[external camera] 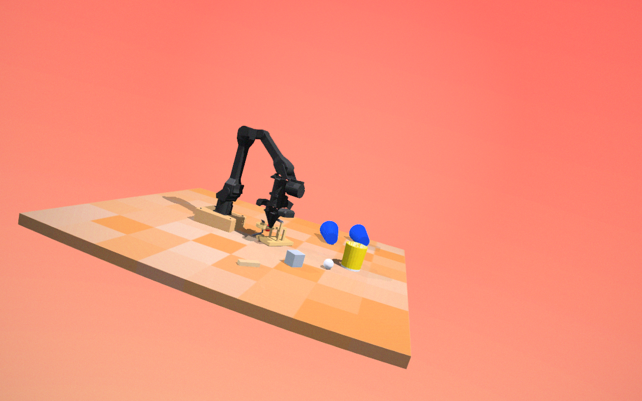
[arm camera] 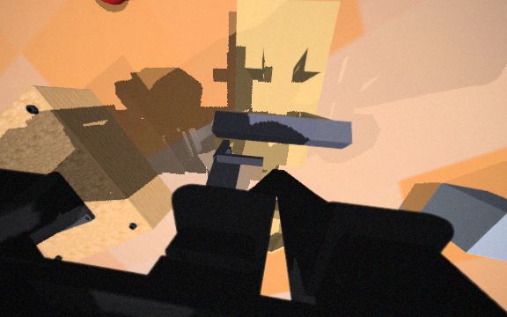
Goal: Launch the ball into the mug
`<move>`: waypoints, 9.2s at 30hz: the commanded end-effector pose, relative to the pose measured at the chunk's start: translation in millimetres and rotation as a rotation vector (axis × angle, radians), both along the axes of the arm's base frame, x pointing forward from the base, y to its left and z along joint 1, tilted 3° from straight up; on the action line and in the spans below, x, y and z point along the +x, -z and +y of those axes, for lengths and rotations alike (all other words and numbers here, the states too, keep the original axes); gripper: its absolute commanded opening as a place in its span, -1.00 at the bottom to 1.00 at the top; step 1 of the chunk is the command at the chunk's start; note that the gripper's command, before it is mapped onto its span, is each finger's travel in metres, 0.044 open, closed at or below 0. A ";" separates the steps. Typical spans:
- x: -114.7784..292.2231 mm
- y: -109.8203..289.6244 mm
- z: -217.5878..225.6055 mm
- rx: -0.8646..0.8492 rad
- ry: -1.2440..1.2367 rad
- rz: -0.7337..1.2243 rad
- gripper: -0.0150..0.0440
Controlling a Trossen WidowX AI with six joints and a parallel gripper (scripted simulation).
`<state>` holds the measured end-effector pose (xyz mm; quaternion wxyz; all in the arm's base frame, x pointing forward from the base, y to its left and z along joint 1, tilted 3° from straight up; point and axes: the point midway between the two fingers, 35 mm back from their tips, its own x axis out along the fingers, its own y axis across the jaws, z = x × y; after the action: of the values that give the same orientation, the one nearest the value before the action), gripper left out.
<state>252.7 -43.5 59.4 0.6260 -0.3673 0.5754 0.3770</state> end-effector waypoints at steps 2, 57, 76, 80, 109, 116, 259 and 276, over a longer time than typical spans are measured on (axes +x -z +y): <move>-2.9 10.6 -3.2 -0.006 -0.001 0.012 -0.49; 30.1 -62.9 76.1 0.000 -0.002 0.009 1.00; 33.3 -3.5 79.1 0.000 -0.002 0.009 1.00; 33.8 3.0 79.5 0.000 -0.002 0.009 1.00; 34.9 30.8 81.4 0.004 -0.007 0.007 0.29; 34.9 30.8 81.4 0.004 -0.007 0.007 -0.07; 74.9 31.5 68.3 0.027 0.535 0.032 1.00; 75.8 28.8 68.8 0.031 0.529 0.030 -0.07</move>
<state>328.5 25.5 30.4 0.6997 -0.1884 0.6549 0.2148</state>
